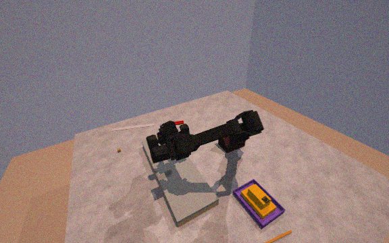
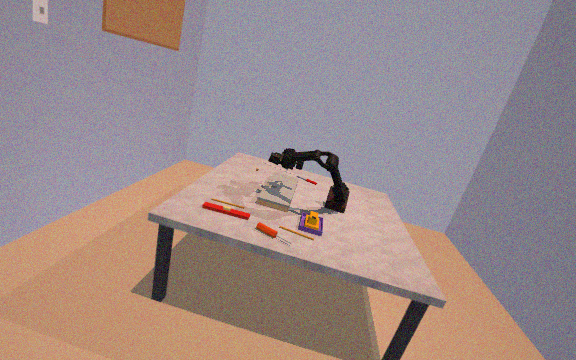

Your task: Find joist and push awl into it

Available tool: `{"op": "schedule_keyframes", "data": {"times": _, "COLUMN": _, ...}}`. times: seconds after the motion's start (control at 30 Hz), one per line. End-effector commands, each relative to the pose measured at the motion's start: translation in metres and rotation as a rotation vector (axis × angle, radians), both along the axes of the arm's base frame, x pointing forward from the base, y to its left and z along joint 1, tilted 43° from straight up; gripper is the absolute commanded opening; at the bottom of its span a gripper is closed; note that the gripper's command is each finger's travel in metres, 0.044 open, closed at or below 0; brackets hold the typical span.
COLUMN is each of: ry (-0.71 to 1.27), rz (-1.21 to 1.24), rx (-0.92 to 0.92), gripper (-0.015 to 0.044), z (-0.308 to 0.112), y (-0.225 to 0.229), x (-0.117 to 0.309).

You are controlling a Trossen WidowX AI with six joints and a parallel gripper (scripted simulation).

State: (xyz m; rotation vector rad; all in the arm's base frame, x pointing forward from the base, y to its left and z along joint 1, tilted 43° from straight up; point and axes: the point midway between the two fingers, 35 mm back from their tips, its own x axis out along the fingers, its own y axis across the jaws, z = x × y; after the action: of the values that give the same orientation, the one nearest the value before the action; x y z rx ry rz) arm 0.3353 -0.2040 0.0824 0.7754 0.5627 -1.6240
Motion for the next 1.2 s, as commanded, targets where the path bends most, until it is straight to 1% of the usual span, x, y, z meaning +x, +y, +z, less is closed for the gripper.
{"op": "schedule_keyframes", "data": {"times": 0.0, "ry": -0.001, "rz": -0.004, "rx": -0.008, "gripper": 0.0, "z": -0.002, "y": 0.002, "x": 0.001}}
{"op": "schedule_keyframes", "data": {"times": 1.17, "ry": -0.002, "rz": -0.004, "rx": -0.006, "gripper": 0.0, "z": -0.036, "y": 0.032, "x": 0.009}}
